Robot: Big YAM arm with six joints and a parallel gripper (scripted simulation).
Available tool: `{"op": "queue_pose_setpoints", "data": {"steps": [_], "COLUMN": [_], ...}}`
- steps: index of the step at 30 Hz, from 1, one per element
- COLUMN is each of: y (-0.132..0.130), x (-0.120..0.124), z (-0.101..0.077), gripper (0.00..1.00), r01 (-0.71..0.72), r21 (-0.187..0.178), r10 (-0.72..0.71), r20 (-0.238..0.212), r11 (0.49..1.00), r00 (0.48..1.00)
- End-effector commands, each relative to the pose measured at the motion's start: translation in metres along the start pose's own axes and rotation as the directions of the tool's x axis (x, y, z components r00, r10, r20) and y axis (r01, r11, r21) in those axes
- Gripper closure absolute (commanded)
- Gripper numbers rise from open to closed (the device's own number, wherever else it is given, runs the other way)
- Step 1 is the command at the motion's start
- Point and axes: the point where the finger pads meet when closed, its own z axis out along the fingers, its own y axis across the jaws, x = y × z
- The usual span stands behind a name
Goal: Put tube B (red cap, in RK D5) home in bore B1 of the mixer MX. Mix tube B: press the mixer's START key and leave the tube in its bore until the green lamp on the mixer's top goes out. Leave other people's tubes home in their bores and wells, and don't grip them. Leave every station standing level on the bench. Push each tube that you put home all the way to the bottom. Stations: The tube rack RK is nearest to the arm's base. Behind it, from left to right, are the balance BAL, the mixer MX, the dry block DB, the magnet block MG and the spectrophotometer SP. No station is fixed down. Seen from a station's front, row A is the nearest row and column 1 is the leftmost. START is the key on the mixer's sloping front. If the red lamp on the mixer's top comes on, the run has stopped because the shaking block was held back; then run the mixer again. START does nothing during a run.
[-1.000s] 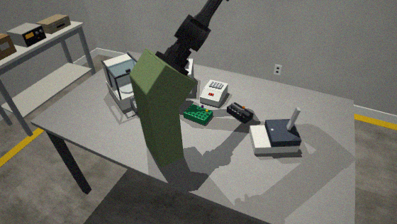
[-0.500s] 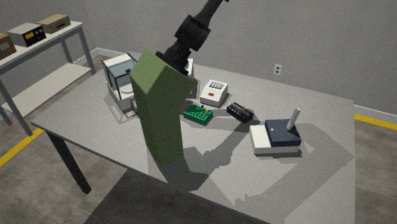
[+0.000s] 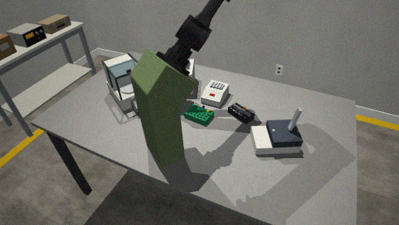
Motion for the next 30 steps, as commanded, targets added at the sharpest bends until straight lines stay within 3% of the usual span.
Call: {"op": "queue_pose_setpoints", "data": {"steps": [1,28,30], "y": [-0.008,-0.008,-0.025], "x": [0.004,0.004,0.005], "z": [0.009,0.009,-0.005], "gripper": [1.00,1.00,1.00], "r01": [-0.019,-0.019,-0.045], "r21": [0.018,0.018,0.055], "r10": [0.019,0.019,0.045], "r20": [-0.004,-0.004,-0.002], "r11": [1.000,1.000,0.997], "r00": [1.000,1.000,0.999]}}
